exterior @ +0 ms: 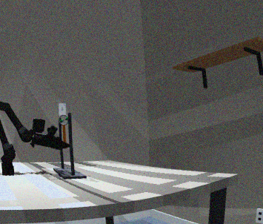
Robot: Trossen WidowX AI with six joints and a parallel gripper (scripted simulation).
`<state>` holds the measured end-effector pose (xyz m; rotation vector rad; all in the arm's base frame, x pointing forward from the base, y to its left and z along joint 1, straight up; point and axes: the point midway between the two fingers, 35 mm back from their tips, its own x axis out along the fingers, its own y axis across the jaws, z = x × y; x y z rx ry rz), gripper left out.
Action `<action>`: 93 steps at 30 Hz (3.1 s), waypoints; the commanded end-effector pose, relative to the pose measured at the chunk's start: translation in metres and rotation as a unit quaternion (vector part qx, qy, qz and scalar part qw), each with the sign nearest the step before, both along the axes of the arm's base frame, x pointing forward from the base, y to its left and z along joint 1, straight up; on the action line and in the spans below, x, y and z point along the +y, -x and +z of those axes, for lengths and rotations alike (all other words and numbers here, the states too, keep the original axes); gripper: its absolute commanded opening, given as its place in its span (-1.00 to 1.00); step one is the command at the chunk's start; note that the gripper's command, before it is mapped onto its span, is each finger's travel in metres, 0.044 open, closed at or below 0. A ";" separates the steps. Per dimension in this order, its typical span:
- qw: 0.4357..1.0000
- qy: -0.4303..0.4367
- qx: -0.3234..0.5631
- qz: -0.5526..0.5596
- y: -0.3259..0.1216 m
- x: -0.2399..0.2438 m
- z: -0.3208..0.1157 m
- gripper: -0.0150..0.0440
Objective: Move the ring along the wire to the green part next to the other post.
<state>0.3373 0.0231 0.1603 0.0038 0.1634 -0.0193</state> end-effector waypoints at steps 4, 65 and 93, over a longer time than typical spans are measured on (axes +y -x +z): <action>1.000 -0.002 0.003 -0.002 -0.001 0.006 -0.001 -1.00; 1.000 -0.004 0.007 0.013 -0.004 0.067 -0.001 -1.00; 1.000 -0.004 0.007 0.013 -0.004 0.069 -0.018 -1.00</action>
